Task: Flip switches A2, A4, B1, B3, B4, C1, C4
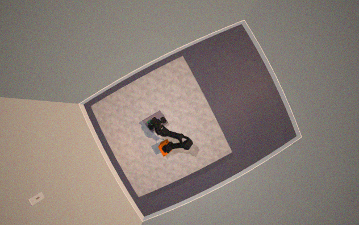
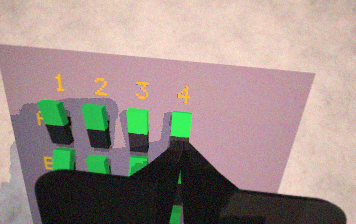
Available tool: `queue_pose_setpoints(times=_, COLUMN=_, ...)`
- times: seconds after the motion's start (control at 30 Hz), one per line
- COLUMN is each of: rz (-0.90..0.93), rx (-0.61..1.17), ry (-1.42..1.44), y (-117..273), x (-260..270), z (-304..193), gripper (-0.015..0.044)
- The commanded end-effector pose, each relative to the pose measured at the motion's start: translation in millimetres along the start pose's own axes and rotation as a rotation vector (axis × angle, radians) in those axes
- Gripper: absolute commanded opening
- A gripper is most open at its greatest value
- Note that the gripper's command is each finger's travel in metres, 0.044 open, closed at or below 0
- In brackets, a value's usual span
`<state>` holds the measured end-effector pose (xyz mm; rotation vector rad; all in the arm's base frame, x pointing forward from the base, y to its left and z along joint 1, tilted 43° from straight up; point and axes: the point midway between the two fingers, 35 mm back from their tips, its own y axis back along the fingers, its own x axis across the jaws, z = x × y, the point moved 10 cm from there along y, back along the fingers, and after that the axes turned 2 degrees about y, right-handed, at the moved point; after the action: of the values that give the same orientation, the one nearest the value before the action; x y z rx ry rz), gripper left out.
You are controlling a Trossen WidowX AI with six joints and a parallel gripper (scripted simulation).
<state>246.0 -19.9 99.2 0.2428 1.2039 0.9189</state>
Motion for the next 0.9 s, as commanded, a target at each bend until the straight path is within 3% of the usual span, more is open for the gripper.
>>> queue_pose_setpoints(times=0.0, rz=0.006, rx=0.006, ry=0.011, y=-2.0, x=1.7, z=-1.6, gripper=0.0)
queue_pose_setpoints(times=0.3, rz=0.006, rx=0.006, ry=0.011, y=-3.2, x=1.7, z=-1.7, gripper=0.0)
queue_pose_setpoints(times=0.57, rz=0.01, rx=0.033, ry=0.01, y=61.0, x=1.6, z=4.6, gripper=0.0)
queue_pose_setpoints(times=0.87, rz=0.019, rx=0.039, ry=0.009, y=62.2, x=23.3, z=0.0, gripper=0.0)
